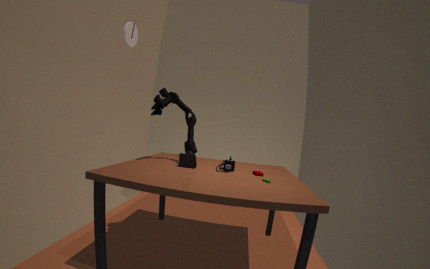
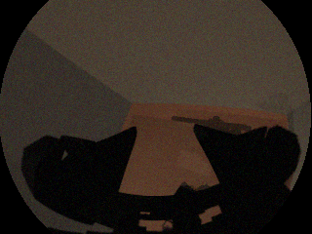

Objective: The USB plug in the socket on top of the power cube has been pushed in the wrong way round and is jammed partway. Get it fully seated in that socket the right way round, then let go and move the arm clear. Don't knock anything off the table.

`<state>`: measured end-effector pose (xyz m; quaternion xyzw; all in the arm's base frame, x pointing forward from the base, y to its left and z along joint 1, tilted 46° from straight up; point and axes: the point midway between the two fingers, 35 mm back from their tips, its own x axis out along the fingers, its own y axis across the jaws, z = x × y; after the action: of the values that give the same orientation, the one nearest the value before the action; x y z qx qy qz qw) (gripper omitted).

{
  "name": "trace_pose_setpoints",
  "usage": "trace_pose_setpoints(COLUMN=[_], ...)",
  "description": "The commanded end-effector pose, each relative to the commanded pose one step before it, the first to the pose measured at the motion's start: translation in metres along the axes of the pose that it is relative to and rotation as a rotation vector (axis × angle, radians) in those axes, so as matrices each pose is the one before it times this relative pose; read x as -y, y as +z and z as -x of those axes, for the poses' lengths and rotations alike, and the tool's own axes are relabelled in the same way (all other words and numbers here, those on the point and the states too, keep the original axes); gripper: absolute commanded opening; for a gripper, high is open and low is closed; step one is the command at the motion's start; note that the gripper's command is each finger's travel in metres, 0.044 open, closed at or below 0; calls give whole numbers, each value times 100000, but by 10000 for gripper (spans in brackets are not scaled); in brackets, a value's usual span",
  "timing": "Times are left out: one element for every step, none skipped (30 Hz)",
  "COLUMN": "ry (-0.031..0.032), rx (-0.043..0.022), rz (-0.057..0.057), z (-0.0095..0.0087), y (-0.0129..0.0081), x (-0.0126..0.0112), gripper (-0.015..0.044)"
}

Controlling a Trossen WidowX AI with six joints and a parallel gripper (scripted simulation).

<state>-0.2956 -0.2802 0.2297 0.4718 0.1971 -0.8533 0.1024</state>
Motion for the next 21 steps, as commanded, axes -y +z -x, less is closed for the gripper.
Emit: trace_pose_setpoints(ry=[739,2193,3568,4151,3981,1746,2289,2501,2535,2469,1733,1600,1465,1346,1331,1905,1825,1735,1644,1550,1026], rx=[-241,-750,-1340,-1761,-1916,-918,-1282,-1511,-1661,-1756,-1553,-1592,-1619,-1654,-1754,-1986,-2060,-2127,-2193,-2256,-1424], rz=[541,1629,2734,3322,3344,1520,2048,2315,2436,2470,1317,1304,1284,1276,1415,2424,2437,2440,2442,2441,2370], z=[87,262,424,473,420,160,203,209,194,169,99,78,58,38,23,36,11,-16,-42,-69,8], y=[-170,-524,-912,-1152,-1203,-554,-763,-883,-952,-988,-1031,-1052,-1067,-1088,-1107,-1084,-1110,-1132,-1154,-1175,-1210], x=[-363,-1079,-1776,-2108,-2074,-935,-1241,-1381,-1429,-1424,-1351,-1295,-1235,-1186,-1152,-1197,-1182,-1163,-1143,-1121,-1048], gripper=[426,440,440,440,440,440,440,440,440,440,440,440,440,440,440,440,440,440,440,440,440])
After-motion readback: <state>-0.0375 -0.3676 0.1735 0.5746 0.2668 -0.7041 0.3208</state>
